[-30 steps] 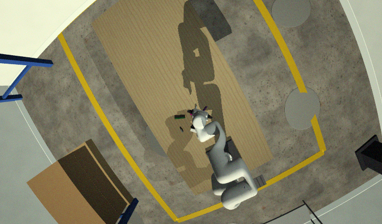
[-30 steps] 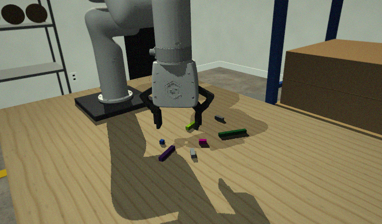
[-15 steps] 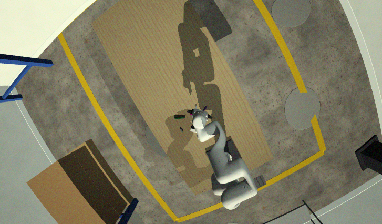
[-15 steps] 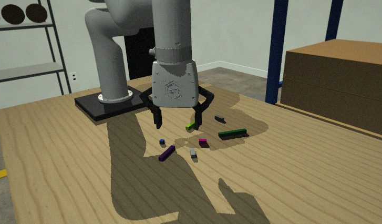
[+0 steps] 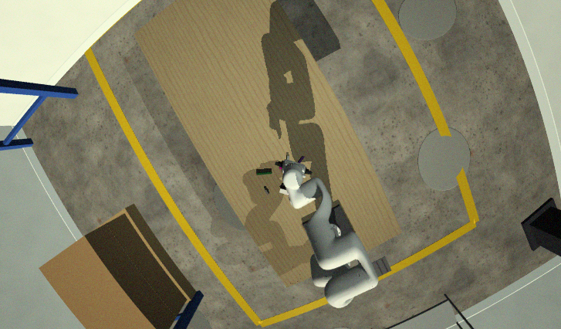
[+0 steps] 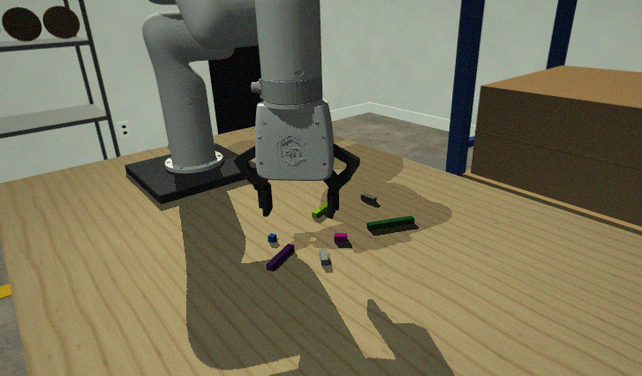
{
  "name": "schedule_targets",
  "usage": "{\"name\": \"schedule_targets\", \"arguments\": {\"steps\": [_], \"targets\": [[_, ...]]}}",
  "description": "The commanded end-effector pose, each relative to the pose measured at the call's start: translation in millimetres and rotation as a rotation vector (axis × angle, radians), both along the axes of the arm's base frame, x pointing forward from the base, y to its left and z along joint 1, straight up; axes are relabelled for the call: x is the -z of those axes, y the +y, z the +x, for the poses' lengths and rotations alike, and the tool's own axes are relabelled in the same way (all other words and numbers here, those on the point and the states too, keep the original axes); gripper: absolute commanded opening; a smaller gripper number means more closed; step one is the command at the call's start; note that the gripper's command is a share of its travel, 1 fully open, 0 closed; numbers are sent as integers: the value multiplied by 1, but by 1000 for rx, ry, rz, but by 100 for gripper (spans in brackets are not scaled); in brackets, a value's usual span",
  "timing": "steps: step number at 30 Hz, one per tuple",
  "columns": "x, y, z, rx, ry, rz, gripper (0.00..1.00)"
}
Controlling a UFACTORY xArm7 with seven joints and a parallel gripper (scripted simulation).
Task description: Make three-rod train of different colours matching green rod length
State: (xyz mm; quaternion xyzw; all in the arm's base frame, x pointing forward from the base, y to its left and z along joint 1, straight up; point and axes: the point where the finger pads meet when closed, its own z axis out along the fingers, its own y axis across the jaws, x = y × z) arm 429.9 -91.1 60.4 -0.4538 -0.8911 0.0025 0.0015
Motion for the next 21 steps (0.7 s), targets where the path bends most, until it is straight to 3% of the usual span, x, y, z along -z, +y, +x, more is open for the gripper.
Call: {"name": "schedule_targets", "arguments": {"steps": [1, 21], "targets": [[-1, 0, 1, 0, -4, -1, 100], [-1, 0, 1, -49, -4, -1, 100]]}}
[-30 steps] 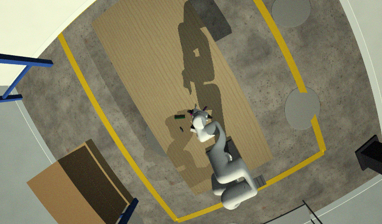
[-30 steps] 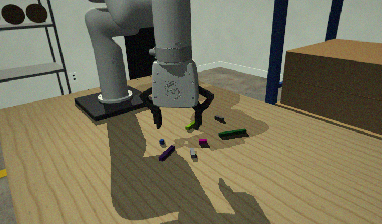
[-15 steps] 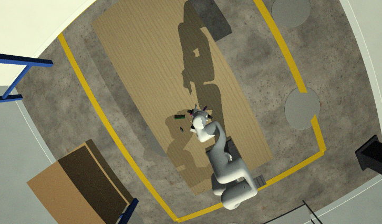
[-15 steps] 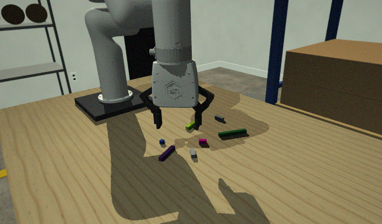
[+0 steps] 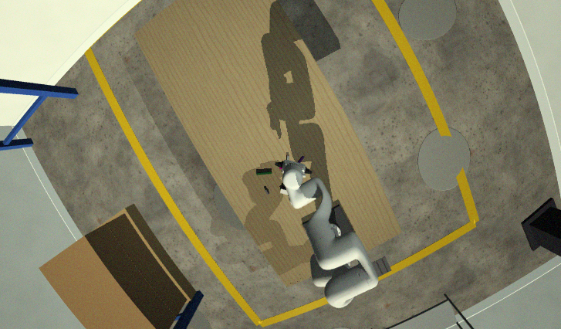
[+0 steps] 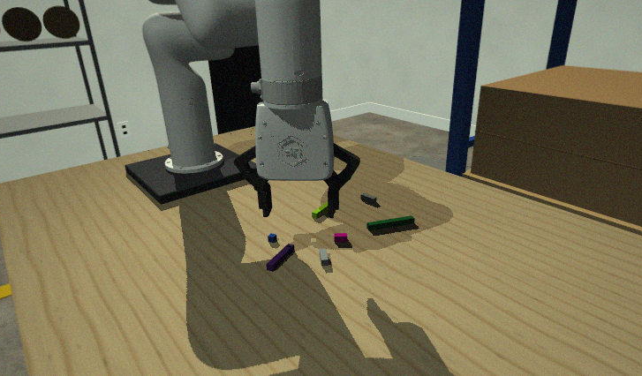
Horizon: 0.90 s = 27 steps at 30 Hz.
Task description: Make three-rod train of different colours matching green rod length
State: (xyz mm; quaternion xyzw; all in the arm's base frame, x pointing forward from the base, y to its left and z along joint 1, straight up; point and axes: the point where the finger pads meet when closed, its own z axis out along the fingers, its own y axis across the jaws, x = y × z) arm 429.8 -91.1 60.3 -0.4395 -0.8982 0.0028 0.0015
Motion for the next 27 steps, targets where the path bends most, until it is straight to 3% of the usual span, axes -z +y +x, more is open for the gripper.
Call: {"name": "schedule_targets", "arguments": {"steps": [1, 27], "targets": [[-1, 0, 1, -39, -4, -1, 100], [-1, 0, 1, -877, 1, 3, 100]]}}
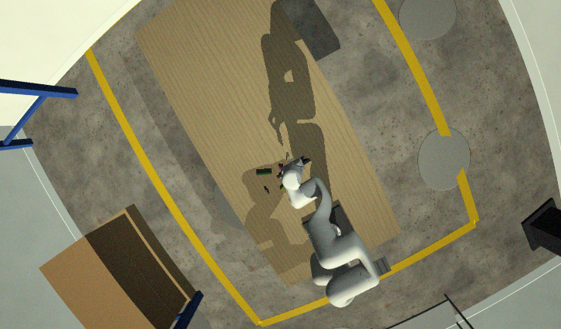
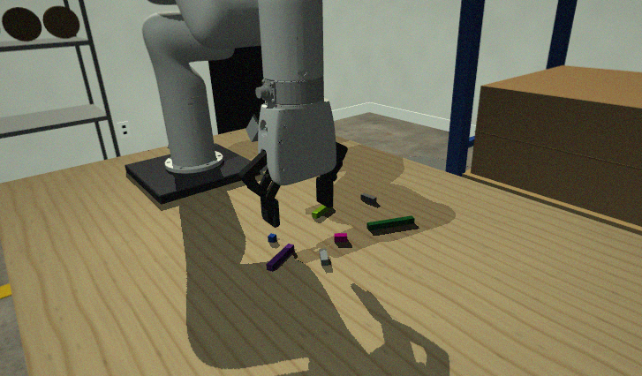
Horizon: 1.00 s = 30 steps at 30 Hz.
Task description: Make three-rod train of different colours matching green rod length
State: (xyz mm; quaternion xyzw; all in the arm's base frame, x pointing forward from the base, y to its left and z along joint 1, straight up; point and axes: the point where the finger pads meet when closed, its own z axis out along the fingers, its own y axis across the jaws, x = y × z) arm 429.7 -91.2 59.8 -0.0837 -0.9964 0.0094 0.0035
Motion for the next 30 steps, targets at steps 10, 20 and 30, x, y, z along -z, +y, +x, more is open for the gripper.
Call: {"name": "schedule_targets", "arguments": {"steps": [10, 20, 30], "targets": [[-1, 0, 1, -434, -1, 16, 100], [-1, 0, 1, -755, 3, 17, 100], [-1, 0, 2, -1047, 6, 18, 100]]}}
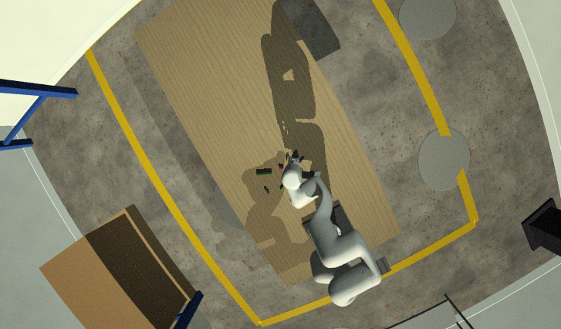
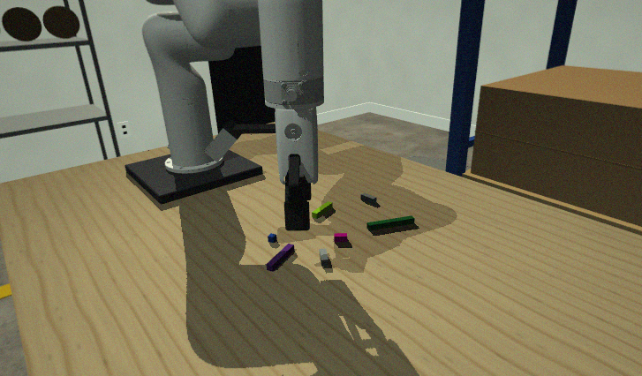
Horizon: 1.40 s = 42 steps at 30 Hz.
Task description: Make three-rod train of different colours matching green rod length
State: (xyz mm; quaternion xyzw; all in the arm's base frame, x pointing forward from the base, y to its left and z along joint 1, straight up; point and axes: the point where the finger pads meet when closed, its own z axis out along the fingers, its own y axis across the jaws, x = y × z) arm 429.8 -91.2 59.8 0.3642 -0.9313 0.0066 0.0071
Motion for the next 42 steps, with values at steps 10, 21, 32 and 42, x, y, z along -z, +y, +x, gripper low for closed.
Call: {"name": "schedule_targets", "arguments": {"steps": [10, 21, 32, 42], "targets": [[-2, 0, 2, -430, -2, 15, 100], [-2, -1, 2, -665, 0, 16, 100], [-2, -1, 2, -669, 0, 16, 100], [-2, -1, 2, -669, 0, 16, 100]]}}
